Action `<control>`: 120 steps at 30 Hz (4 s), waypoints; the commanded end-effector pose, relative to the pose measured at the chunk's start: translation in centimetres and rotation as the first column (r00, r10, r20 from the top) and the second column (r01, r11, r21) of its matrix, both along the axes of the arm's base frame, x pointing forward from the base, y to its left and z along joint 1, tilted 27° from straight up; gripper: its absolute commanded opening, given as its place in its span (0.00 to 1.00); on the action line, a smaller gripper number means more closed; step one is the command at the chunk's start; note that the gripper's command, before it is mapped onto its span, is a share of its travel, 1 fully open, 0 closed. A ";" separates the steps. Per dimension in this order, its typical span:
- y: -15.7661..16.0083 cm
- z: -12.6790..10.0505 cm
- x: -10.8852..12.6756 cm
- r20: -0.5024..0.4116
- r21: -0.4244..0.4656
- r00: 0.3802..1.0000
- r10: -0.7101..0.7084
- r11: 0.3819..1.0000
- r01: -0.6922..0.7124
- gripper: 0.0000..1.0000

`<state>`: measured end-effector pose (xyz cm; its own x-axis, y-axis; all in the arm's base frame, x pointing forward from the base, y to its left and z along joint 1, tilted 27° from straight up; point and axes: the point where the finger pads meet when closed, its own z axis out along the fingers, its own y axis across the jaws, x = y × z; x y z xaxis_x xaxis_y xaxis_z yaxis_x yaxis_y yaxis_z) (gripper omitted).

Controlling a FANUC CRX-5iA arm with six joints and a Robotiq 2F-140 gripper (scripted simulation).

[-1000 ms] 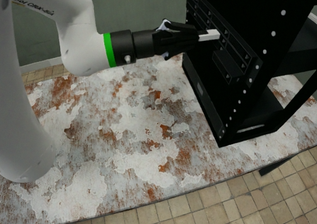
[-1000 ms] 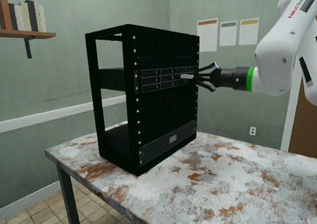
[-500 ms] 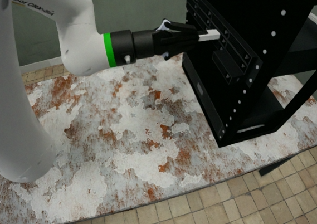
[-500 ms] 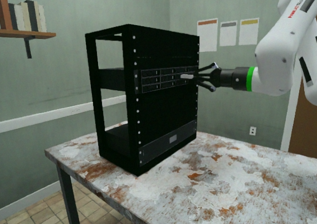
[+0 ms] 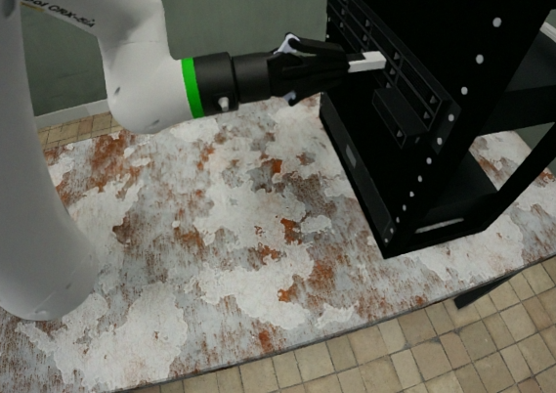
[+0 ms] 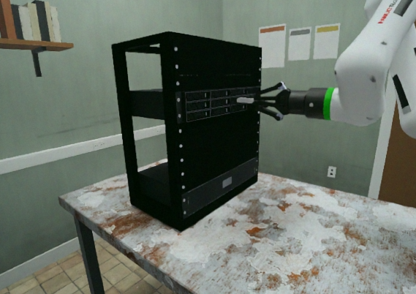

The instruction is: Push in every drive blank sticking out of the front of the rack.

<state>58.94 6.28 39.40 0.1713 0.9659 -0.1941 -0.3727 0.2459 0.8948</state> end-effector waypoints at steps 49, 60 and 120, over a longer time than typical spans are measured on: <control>0.0 0.1 0.0 0.001 0.000 1.000 0.000 1.000 0.000 0.10; 0.0 0.1 0.0 0.001 0.000 1.000 0.000 1.000 0.000 0.10; 0.2 -0.9 -2.1 0.001 0.000 1.000 0.000 1.000 0.000 0.10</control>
